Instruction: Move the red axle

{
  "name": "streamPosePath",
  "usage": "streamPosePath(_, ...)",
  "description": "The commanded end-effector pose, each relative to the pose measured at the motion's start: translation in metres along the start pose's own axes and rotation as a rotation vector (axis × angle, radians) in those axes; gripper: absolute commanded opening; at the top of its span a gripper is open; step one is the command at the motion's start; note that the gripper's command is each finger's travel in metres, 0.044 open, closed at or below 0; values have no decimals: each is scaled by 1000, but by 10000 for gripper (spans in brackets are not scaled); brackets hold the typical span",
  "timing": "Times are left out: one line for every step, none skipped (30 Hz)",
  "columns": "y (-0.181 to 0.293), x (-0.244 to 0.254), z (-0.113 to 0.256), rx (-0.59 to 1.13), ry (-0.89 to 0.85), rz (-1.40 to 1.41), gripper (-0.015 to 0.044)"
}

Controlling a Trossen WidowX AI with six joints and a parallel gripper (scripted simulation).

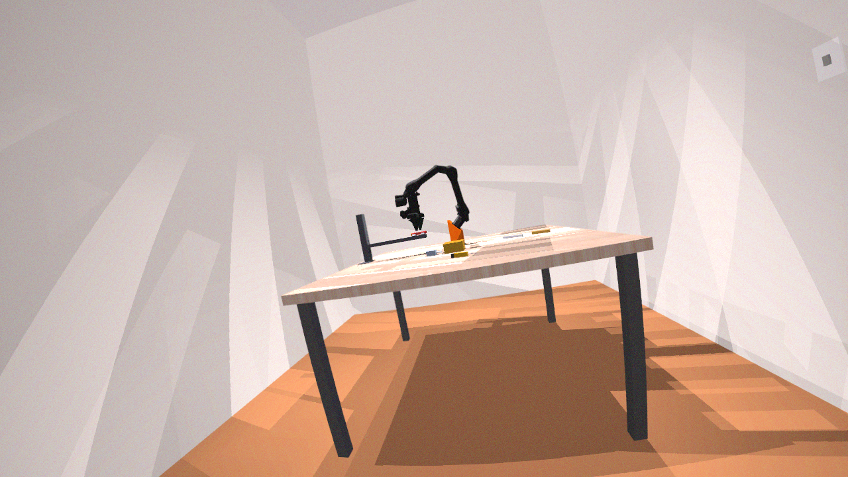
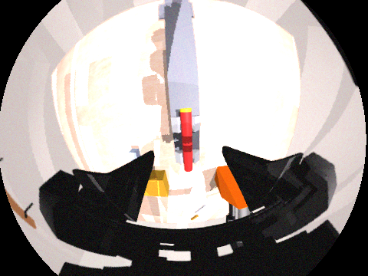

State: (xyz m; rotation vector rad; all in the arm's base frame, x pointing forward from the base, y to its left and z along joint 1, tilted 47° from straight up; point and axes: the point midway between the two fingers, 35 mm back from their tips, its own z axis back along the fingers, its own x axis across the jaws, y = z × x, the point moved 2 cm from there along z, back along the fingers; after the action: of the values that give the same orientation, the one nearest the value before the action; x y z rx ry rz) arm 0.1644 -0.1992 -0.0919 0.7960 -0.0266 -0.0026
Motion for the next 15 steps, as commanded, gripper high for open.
streamPosePath(-1, 0, 10, -5, 0, 8, 440)
streamPosePath(-1, 0, 12, -5, 0, 8, 440)
streamPosePath(0, 0, 4, 0, 0, 0, 440)
streamPosePath(0, 0, 4, 0, 0, 0, 440)
streamPosePath(0, 0, 4, 0, 0, 0, 440)
streamPosePath(0, 0, 4, 0, 0, 0, 440)
streamPosePath(0, 0, 4, 0, 0, 0, 440)
streamPosePath(0, 0, 4, 0, 0, 0, 440)
streamPosePath(0, 0, 4, 0, 0, 0, 440)
streamPosePath(0, 0, 4, 0, 0, 0, 440)
streamPosePath(0, 0, 4, 0, 0, 0, 440)
streamPosePath(0, 0, 4, 0, 0, 0, 440)
streamPosePath(0, 0, 4, 0, 0, 0, 440)
streamPosePath(0, 0, 4, 0, 0, 0, 440)
streamPosePath(0, 0, 4, 0, 0, 0, 440)
